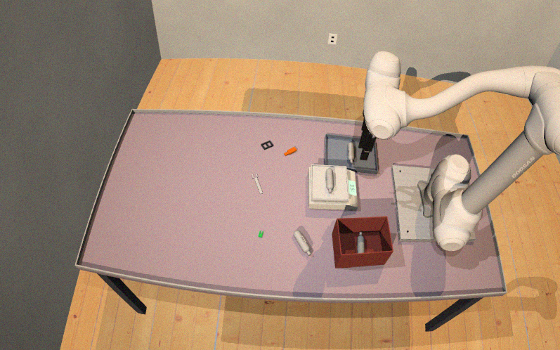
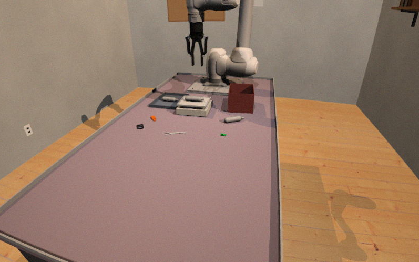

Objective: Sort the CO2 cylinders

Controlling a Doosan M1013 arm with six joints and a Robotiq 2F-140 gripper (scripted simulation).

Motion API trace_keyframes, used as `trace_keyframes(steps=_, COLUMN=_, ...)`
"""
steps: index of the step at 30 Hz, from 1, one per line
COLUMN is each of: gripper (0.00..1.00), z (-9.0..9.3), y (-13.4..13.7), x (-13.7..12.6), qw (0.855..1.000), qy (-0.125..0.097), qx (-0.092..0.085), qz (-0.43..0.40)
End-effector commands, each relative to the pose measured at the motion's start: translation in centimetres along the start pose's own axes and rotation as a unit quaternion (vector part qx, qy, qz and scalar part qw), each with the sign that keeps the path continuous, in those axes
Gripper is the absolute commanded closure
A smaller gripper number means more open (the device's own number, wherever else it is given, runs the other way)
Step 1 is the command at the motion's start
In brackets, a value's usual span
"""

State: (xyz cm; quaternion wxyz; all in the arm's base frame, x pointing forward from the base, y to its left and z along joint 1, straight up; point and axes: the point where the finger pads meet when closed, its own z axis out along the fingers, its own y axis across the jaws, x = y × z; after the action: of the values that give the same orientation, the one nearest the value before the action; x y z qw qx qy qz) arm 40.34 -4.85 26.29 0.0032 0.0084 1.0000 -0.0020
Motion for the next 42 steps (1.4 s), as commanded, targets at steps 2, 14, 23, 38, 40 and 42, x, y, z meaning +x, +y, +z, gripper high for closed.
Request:
trace_keyframes(steps=2, gripper=0.61, z=0.0, y=0.0, x=0.0, qw=1.0, qy=0.0, qx=0.0, qz=0.0)
trace_keyframes(steps=14, gripper=0.61, z=0.0, y=0.0, x=0.0, qw=1.0, qy=0.0, qx=0.0, qz=0.0)
trace_keyframes(steps=23, gripper=0.61, z=0.9, y=0.0, x=-1.6, qw=0.994, qy=0.0, qx=0.0, qz=-0.113)
trace_keyframes(steps=38, gripper=0.61, z=6.8, y=0.1, x=-9.2, qw=0.84, qy=0.004, qx=0.008, qz=-0.543)
trace_keyframes(steps=40, gripper=0.61, z=7.4, y=0.1, x=-9.8, qw=0.806, qy=0.004, qx=0.008, qz=-0.592)
trace_keyframes(steps=42, gripper=0.61, z=7.7, y=0.1, x=-10.1, qw=0.77, qy=0.004, qx=0.007, qz=-0.638)
